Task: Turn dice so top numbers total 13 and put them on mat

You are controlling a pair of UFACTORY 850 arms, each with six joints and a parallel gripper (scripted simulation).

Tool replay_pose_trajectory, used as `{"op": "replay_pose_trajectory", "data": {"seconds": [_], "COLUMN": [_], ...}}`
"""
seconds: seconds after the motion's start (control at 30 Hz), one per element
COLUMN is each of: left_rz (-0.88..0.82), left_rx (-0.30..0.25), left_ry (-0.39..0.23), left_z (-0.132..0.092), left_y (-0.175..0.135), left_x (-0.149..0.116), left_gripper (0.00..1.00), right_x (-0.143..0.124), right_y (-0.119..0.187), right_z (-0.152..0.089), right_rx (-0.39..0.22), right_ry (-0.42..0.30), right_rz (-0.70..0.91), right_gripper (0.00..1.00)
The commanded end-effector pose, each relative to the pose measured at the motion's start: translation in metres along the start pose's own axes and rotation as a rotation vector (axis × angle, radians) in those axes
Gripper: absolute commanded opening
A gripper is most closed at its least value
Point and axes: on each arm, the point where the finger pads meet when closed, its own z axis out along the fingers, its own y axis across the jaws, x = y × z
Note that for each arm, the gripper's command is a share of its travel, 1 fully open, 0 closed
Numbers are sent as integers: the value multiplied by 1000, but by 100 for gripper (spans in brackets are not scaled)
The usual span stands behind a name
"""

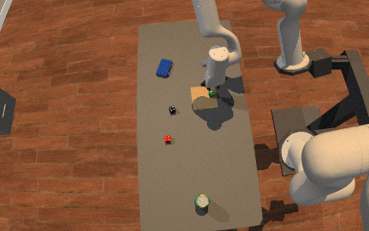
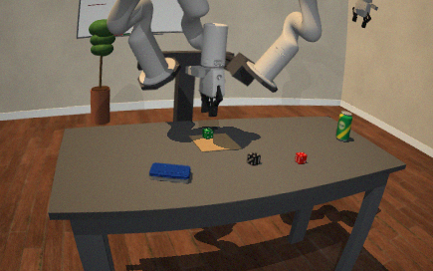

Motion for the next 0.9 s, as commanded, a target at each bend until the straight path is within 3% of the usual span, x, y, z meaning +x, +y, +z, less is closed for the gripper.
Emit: {"op": "replay_pose_trajectory", "data": {"seconds": [0.0,0.87], "left_rz": [0,0], "left_rx": [0,0], "left_ry": [2,2], "left_z": [-1,-1], "left_y": [0,0], "left_x": [0,0], "left_gripper": [100,100], "right_x": [0,0], "right_y": [-1,-1], "right_z": [1,35], "right_rx": [1,1], "right_ry": [0,0], "right_rz": [0,0], "right_gripper": [48,48]}}
